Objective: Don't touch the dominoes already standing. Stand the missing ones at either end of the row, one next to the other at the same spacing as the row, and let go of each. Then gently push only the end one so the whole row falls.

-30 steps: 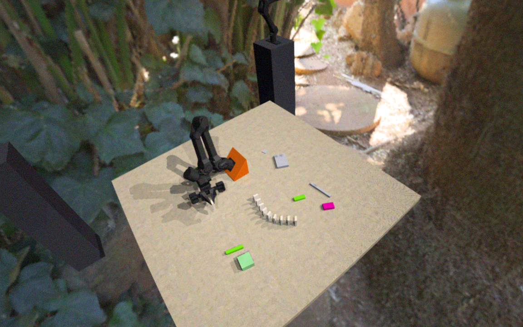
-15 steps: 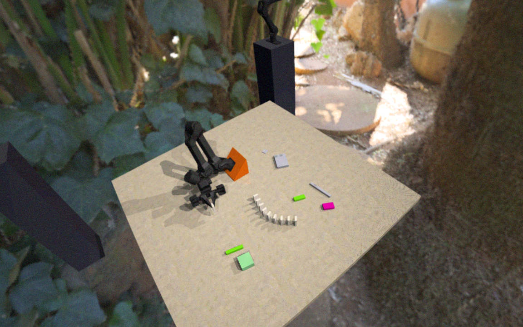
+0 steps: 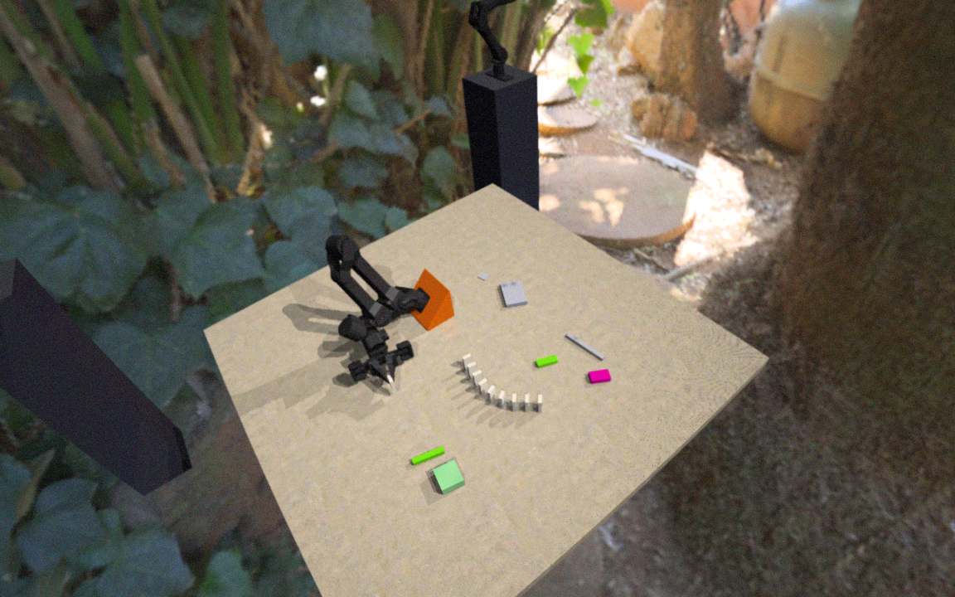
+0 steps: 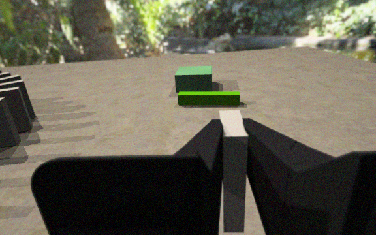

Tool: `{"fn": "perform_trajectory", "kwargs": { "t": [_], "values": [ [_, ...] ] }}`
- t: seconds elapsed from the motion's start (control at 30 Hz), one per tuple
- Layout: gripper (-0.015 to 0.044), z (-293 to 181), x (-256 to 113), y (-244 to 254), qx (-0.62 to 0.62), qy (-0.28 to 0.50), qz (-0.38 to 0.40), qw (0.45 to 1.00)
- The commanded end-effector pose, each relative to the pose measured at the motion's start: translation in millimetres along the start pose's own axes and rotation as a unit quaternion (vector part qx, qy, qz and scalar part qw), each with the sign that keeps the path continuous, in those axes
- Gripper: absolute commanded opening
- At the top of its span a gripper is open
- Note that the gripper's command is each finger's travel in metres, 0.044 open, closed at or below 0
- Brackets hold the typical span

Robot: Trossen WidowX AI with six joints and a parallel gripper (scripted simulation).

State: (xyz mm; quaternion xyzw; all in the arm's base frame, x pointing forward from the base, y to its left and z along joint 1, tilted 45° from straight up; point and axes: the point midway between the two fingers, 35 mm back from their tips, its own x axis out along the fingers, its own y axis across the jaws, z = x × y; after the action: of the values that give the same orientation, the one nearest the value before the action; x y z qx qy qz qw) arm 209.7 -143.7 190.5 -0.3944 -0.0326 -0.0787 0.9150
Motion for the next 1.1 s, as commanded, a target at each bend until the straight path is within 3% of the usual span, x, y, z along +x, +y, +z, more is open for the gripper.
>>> {"fn": "perform_trajectory", "kwargs": {
  "t": [0.0,0.9,1.07],
  "values": [
    [0.0027,-6,0,2,0.0,0.001,0.003,1.0],
    [0.0027,-24,-3,8,-0.002,0.003,0.004,1.0],
    [0.0158,-24,-3,8,-0.002,0.003,0.004,1.0]
  ]
}}
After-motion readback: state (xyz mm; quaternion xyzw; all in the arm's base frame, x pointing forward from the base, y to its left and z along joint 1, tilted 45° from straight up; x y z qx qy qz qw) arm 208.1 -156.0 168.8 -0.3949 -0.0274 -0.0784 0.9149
